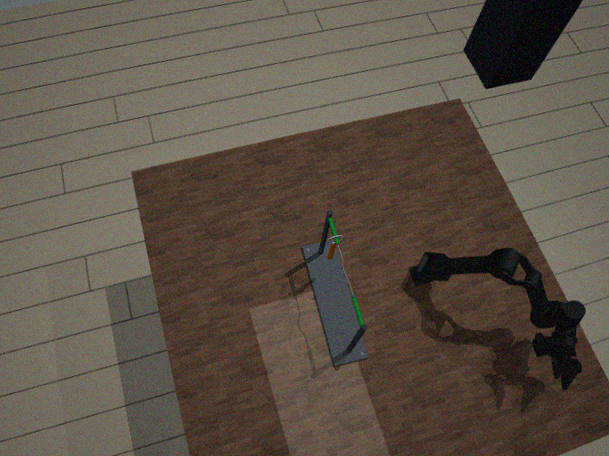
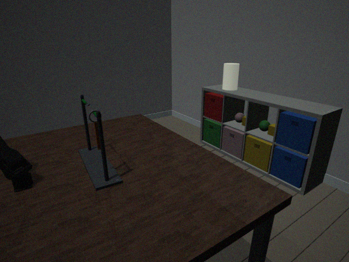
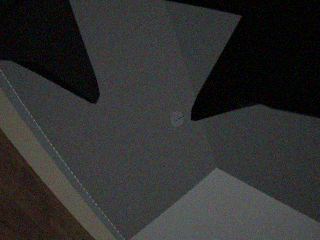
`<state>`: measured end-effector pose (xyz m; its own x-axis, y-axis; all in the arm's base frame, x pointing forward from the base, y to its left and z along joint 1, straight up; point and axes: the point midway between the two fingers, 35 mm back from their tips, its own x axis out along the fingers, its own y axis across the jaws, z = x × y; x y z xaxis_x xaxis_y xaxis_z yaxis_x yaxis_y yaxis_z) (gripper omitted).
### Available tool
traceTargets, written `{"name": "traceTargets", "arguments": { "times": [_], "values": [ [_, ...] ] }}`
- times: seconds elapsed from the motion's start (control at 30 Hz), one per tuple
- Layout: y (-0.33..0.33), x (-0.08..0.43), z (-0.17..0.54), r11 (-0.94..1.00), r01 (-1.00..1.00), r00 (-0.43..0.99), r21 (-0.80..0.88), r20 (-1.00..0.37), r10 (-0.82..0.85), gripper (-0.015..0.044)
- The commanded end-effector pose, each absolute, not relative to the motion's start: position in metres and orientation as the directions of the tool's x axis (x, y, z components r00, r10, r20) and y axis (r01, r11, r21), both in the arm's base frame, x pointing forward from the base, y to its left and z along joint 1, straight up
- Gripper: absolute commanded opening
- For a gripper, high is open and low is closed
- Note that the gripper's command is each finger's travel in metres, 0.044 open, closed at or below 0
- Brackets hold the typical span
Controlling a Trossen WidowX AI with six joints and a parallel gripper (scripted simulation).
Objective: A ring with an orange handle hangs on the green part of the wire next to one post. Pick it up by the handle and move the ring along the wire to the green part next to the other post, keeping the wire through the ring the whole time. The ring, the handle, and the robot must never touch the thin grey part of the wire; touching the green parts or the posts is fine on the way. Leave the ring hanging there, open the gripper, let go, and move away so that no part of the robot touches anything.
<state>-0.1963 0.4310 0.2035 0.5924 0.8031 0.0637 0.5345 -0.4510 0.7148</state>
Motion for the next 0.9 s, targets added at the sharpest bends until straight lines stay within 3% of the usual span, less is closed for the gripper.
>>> {"name": "traceTargets", "arguments": {
  "times": [0.0, 0.27, 0.87],
  "values": [
    [0.431, -0.196, 0.204, -0.451, 0.533, 0.593, 0.716, 0.064, 0.803, 0.0374],
    [0.455, -0.138, 0.228, -0.429, 0.438, 0.606, 0.790, 0.092, 0.790, 0.0164],
    [0.465, 0.038, 0.280, -0.276, 0.148, 0.639, 0.950, 0.121, 0.760, 0.0160]
  ]
}}
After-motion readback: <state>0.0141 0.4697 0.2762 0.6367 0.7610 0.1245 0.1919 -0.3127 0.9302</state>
